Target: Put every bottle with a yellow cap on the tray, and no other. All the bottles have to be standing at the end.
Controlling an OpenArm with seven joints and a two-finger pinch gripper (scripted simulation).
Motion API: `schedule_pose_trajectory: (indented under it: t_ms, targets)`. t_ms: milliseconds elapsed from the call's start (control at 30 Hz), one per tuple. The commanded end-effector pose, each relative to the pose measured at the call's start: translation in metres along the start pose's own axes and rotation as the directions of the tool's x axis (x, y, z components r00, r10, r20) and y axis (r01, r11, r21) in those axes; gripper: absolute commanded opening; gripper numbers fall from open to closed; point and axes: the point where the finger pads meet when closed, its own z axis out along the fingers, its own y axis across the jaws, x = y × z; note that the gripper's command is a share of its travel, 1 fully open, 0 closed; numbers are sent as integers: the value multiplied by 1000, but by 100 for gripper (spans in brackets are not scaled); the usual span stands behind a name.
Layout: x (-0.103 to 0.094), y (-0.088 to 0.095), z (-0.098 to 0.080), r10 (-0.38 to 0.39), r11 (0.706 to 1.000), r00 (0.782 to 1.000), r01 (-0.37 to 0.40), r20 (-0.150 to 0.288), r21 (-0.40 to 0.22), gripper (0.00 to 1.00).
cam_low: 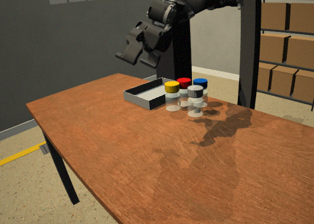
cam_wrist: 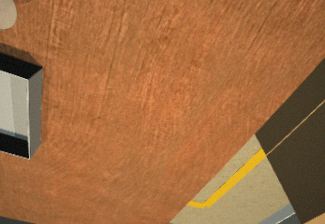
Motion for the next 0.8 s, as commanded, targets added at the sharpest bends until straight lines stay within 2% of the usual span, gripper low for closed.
schedule_pose_trajectory:
  t_ms: [0, 533, 567, 767]
  targets:
    - [0, 1, -1, 1, 1000, 1000, -1, 0, -4, 100]
    - [0, 1, -1, 1, 1000, 1000, -1, 0, -4, 100]
    - [-1, -1, -2, -3, 1000, 1000, 3, -19, -7, 42]
    - [-2, -12, -9, -27, 999, 991, 24, -132, -29, 42]
